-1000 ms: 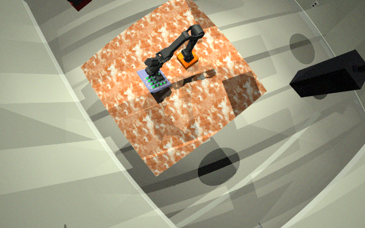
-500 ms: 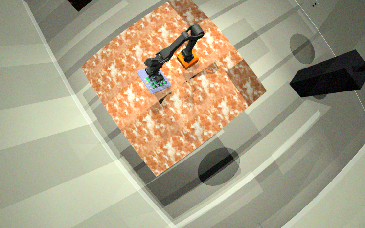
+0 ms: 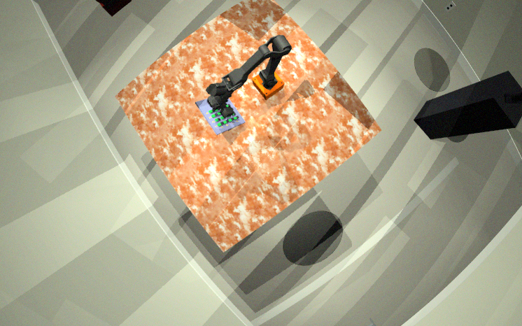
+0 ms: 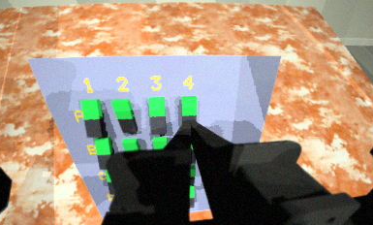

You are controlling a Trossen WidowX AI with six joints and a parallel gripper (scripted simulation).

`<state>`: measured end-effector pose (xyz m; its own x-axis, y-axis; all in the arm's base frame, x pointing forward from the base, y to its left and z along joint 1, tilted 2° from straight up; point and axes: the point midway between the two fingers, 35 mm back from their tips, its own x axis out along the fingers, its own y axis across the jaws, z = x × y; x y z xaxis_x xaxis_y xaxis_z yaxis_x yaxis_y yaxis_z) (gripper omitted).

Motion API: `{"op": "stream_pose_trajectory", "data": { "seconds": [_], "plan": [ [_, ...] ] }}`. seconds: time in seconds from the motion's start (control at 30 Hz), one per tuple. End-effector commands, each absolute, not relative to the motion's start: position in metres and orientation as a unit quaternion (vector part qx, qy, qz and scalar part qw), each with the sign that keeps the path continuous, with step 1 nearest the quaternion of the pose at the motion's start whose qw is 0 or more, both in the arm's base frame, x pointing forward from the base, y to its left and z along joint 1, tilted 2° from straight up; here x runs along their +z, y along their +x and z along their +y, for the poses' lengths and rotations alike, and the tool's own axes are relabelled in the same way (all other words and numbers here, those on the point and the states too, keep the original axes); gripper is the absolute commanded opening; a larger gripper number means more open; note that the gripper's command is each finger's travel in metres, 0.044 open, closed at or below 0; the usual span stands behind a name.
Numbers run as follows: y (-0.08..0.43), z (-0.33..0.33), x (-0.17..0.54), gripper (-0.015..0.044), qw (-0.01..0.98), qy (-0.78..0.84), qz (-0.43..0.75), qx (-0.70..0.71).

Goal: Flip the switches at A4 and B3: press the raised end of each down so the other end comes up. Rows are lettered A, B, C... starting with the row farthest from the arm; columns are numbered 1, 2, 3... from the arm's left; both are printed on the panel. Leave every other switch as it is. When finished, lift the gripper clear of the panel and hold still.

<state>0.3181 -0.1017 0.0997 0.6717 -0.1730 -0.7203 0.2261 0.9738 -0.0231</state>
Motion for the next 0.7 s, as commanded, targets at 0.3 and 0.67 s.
{"op": "stream_pose_trajectory", "data": {
  "seconds": [0.3,0.67],
  "plan": [
    [0.300,-0.097,0.124,0.0000,0.911,0.035,0.397,-0.110],
    [0.276,-0.086,0.144,0.0000,0.908,0.037,0.404,-0.110]
  ]
}}
